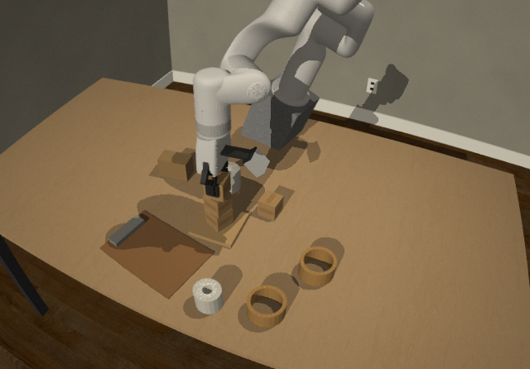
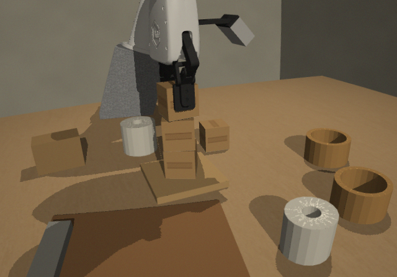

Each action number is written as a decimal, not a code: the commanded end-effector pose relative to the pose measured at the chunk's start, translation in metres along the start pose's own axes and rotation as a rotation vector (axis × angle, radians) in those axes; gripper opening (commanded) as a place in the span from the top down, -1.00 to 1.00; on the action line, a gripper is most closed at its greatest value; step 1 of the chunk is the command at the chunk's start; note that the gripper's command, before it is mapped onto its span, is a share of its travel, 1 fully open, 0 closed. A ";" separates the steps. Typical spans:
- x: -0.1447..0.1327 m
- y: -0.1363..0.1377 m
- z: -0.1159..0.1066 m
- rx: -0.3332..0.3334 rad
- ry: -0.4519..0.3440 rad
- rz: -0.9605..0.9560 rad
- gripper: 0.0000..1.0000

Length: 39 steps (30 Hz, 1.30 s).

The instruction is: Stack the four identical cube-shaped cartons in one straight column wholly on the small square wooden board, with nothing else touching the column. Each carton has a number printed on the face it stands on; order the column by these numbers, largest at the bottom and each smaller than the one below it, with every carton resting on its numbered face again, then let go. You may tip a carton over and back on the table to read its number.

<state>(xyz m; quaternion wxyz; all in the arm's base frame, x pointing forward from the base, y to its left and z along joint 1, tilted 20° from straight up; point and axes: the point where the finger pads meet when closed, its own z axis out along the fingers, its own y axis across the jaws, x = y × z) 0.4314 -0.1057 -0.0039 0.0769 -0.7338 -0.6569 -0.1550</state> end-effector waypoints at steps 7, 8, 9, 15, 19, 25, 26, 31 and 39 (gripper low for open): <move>0.000 0.001 -0.001 -0.003 -0.001 0.000 -1.00; 0.000 0.001 -0.001 -0.003 -0.001 0.000 -1.00; 0.000 0.001 -0.001 -0.003 -0.001 0.000 -1.00; 0.000 0.001 -0.001 -0.003 -0.001 0.000 -1.00; 0.000 0.001 -0.001 -0.003 -0.001 0.000 -1.00; 0.000 0.001 -0.001 -0.003 -0.001 0.000 -1.00; 0.000 0.001 -0.001 -0.003 -0.001 0.000 -1.00; 0.000 0.001 -0.001 -0.003 -0.001 0.000 -1.00; 0.000 0.001 -0.006 -0.004 -0.001 -0.001 -1.00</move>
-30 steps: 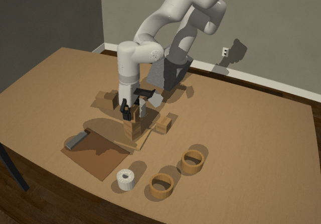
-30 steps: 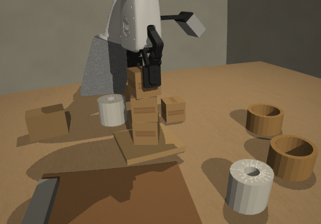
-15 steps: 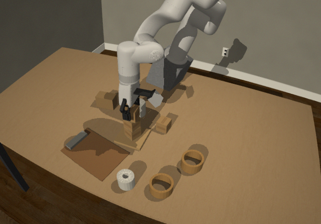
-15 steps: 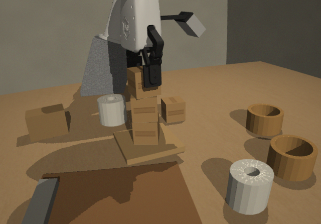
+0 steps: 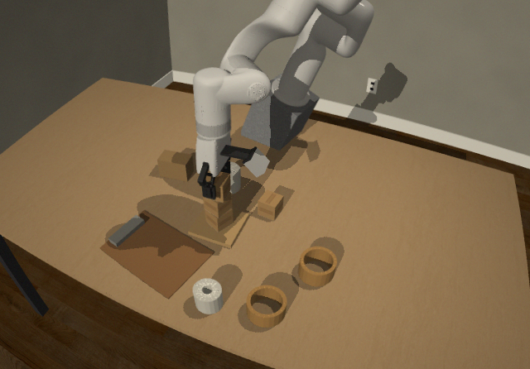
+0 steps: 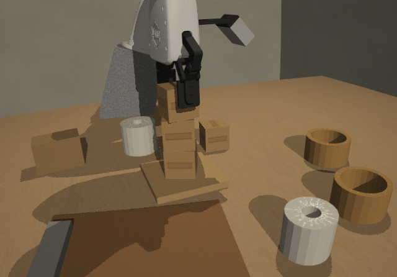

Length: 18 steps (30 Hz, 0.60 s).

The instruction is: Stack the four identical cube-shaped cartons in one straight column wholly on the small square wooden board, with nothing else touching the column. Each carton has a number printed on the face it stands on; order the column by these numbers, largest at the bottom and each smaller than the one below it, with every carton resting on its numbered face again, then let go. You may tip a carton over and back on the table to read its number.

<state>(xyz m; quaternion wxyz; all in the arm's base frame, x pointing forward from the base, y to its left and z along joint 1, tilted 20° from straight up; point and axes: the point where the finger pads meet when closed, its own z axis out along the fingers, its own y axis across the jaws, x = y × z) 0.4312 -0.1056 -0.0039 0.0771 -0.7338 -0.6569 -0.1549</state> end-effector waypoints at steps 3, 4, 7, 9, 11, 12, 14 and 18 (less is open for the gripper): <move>-0.001 0.001 -0.024 -0.004 -0.003 0.000 -1.00; -0.001 0.001 -0.024 -0.004 -0.003 0.000 -1.00; -0.001 0.000 -0.058 -0.003 -0.004 0.000 -1.00; -0.001 0.000 -0.062 -0.003 -0.005 0.000 -1.00; -0.001 0.000 -0.062 -0.003 -0.005 0.000 -1.00; -0.001 0.000 -0.062 -0.003 -0.005 0.000 -1.00; -0.001 0.000 -0.062 -0.003 -0.005 0.000 -1.00; -0.001 0.000 -0.062 -0.003 -0.005 0.000 -1.00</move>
